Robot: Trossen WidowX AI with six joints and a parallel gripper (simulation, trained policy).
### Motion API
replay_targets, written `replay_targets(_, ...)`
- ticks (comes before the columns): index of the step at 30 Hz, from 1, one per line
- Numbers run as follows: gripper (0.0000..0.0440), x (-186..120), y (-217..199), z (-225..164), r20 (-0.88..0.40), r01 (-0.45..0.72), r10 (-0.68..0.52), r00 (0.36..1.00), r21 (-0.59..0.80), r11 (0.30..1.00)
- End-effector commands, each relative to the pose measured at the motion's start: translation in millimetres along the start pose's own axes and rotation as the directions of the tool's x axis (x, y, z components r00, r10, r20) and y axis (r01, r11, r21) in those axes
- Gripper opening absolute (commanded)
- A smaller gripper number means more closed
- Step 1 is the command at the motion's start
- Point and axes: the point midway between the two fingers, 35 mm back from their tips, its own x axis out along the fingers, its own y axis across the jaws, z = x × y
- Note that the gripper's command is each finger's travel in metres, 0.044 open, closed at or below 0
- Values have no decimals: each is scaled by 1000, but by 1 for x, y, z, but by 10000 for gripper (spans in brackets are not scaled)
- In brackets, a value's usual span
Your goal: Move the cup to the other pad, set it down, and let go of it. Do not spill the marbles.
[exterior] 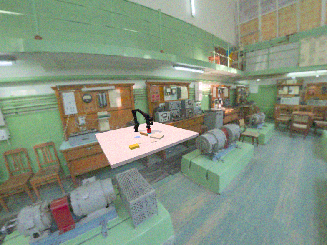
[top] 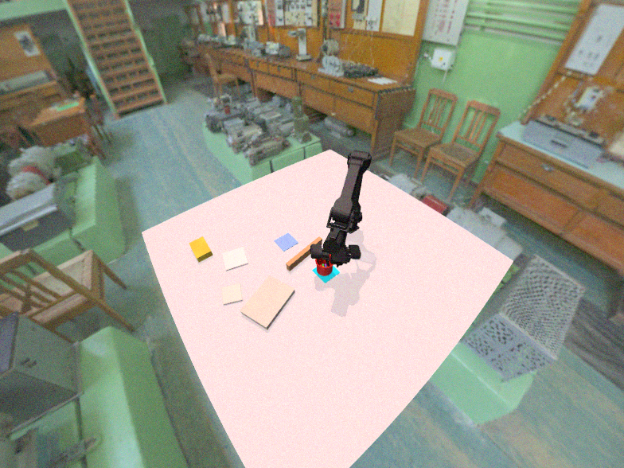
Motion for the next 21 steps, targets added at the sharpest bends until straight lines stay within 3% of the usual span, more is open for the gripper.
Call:
replay_targets(1,167,-4,2,1,25,-4,4,1000,-3,1000)
replay_targets(21,288,-44,4,4,167,10,-11,986,5,1000)
